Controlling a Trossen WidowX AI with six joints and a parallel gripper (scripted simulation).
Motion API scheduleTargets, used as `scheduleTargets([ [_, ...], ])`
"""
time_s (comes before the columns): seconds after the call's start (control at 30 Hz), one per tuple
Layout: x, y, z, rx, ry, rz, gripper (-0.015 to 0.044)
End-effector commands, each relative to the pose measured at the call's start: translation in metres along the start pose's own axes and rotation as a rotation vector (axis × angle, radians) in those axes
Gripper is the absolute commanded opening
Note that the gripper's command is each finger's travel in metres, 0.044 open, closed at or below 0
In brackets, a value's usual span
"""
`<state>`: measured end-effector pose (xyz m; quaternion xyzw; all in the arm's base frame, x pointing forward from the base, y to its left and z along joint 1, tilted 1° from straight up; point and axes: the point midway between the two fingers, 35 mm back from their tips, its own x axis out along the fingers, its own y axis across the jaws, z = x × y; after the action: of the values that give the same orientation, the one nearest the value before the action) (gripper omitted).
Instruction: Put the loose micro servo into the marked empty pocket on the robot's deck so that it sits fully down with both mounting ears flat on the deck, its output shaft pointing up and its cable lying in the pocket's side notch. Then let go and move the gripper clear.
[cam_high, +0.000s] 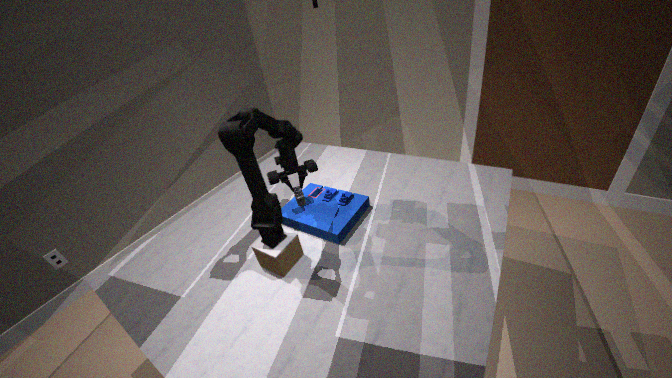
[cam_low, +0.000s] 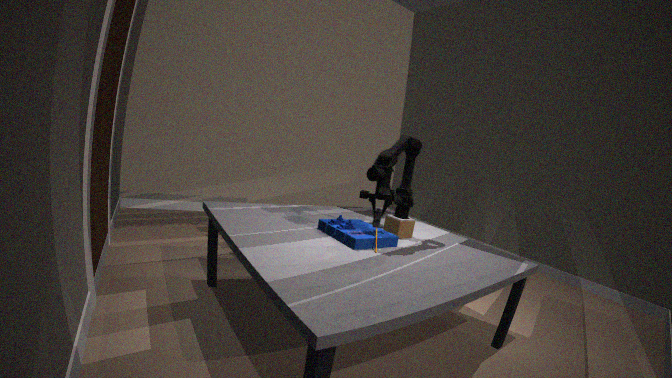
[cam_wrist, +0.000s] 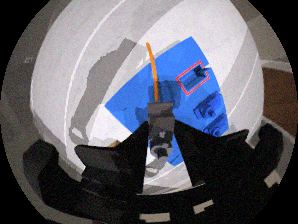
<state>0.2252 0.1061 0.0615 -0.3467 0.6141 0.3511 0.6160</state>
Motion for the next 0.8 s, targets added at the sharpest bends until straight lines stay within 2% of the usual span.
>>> scheduleTargets([
  [0.0,-0.0010,-0.0057,0.0004,-0.004,-0.004,-0.003,0.0000],
  [0.23,-0.0010,-0.0069,-0.0013,0.078,-0.004,-0.003,0.0000],
  [0.77,-0.0010,-0.0070,-0.0013,0.632,-0.005,-0.001,0.0000],
])
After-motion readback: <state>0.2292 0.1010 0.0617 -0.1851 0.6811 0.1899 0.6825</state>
